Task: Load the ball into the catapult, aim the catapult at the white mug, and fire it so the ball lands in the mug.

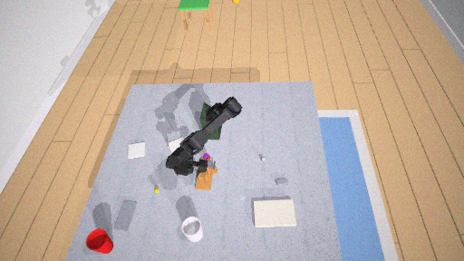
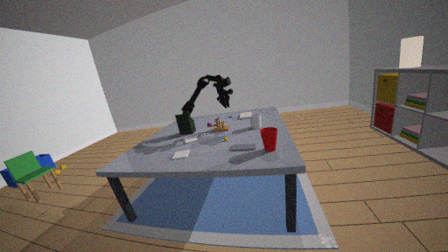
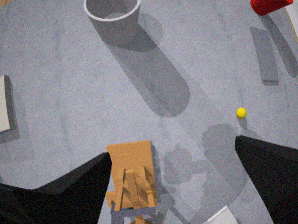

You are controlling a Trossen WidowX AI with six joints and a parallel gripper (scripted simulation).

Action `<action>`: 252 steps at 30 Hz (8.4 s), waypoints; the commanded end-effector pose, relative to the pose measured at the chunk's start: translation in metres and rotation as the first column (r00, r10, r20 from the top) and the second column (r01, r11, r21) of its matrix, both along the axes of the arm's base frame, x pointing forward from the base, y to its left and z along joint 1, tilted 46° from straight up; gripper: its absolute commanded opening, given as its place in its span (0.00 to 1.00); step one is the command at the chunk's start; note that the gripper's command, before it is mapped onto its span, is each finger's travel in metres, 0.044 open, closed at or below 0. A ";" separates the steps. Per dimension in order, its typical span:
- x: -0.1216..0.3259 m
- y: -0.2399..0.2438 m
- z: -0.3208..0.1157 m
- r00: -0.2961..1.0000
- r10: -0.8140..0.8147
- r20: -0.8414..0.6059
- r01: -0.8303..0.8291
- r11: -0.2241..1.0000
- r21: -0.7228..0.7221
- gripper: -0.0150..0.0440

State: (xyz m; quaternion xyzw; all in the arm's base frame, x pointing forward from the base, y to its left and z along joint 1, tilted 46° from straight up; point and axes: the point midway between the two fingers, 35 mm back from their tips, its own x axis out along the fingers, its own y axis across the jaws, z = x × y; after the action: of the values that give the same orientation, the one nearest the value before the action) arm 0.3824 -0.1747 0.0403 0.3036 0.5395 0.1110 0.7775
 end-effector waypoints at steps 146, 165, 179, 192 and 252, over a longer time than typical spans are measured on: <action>-0.147 0.186 0.002 0.056 0.921 -0.386 -0.833 -0.170 -0.526 0.25; -0.140 0.207 -0.020 0.056 0.921 -0.384 -0.833 -0.169 -0.527 0.25; -0.138 0.223 -0.037 0.056 0.922 -0.384 -0.833 -0.169 -0.527 0.25; -0.138 0.238 -0.053 0.055 0.922 -0.383 -0.833 -0.168 -0.526 0.25; 0.022 0.128 0.064 0.831 0.545 0.112 -0.445 0.772 -0.454 1.00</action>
State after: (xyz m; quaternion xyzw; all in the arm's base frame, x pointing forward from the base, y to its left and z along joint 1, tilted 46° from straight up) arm 0.3854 -0.0268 0.1025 -0.0919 0.5281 0.2597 0.8032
